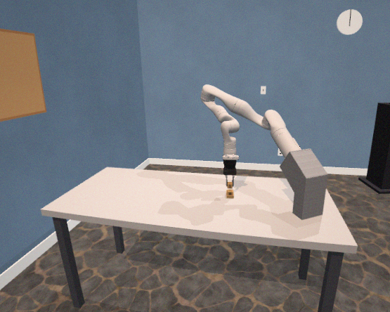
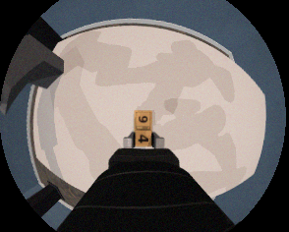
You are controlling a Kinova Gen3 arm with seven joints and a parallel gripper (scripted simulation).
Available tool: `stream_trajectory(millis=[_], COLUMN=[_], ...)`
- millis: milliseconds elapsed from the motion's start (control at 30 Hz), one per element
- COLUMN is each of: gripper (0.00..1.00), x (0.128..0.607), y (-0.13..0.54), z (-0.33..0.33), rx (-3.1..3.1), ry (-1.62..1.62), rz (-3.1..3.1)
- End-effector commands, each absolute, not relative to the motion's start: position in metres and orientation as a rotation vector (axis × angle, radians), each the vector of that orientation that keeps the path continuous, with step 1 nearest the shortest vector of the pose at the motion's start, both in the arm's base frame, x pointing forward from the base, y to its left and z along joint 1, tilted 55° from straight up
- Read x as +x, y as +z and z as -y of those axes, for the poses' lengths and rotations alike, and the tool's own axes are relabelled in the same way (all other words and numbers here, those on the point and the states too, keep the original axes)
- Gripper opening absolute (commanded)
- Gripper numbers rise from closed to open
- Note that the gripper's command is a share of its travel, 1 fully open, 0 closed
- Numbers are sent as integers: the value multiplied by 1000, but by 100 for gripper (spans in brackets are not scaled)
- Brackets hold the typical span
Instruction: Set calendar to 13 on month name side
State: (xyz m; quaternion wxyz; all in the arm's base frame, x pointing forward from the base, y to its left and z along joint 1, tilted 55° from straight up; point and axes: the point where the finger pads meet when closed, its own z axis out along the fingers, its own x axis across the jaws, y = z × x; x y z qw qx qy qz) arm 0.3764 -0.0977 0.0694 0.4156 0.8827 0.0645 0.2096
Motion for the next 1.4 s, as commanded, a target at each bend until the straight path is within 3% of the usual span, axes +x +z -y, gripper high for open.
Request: stream_trajectory(millis=[0,1367], gripper=[57,57], x=[377,377], y=[67,67], z=[95,95], rx=[2223,2221], ry=[530,524], rz=[-157,-167])
